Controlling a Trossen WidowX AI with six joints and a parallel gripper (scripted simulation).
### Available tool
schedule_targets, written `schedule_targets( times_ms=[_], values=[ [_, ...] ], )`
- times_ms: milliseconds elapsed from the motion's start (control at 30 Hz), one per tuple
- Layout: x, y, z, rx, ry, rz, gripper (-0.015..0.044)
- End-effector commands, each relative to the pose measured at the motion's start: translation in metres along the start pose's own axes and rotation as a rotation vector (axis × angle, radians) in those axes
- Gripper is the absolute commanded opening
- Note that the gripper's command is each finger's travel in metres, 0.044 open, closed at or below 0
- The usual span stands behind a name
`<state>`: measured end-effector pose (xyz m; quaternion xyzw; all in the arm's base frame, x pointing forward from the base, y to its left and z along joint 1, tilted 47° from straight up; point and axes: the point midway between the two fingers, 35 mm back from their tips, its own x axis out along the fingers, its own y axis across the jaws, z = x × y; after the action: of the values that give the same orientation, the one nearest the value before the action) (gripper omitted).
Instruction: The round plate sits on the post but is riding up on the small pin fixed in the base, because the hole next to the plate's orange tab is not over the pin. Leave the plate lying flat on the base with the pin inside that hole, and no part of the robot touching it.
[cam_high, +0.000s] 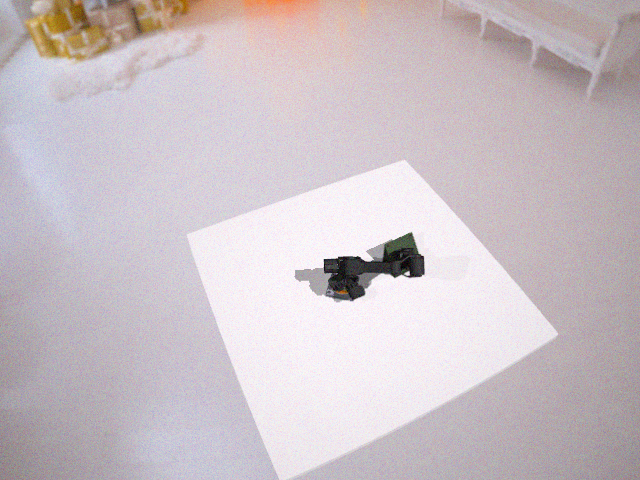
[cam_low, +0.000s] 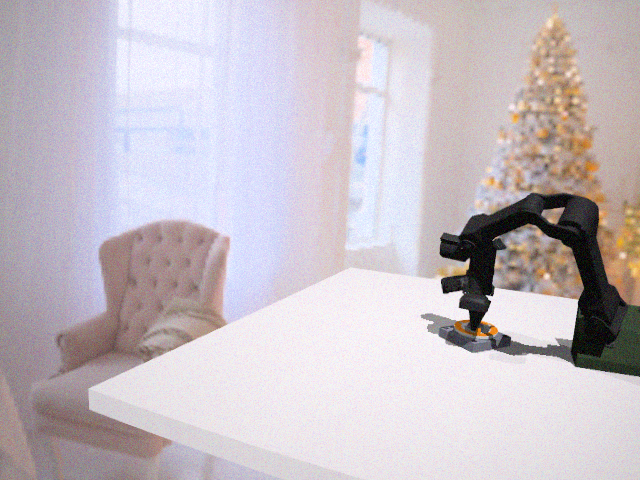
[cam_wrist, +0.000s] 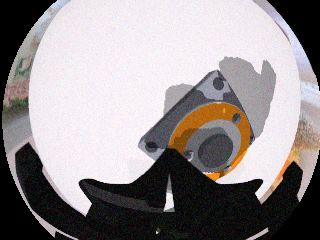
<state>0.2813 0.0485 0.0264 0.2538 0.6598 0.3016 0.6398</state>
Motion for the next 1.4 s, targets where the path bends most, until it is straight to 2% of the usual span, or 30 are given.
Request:
schedule_targets(
  times_ms=[0,1367],
  values=[
    [0.002,0.000,-0.008,0.011,0.016,0.005,0.0000],
    [0.002,-0.016,-0.039,0.012,0.017,0.004,0.0000]
  ],
)
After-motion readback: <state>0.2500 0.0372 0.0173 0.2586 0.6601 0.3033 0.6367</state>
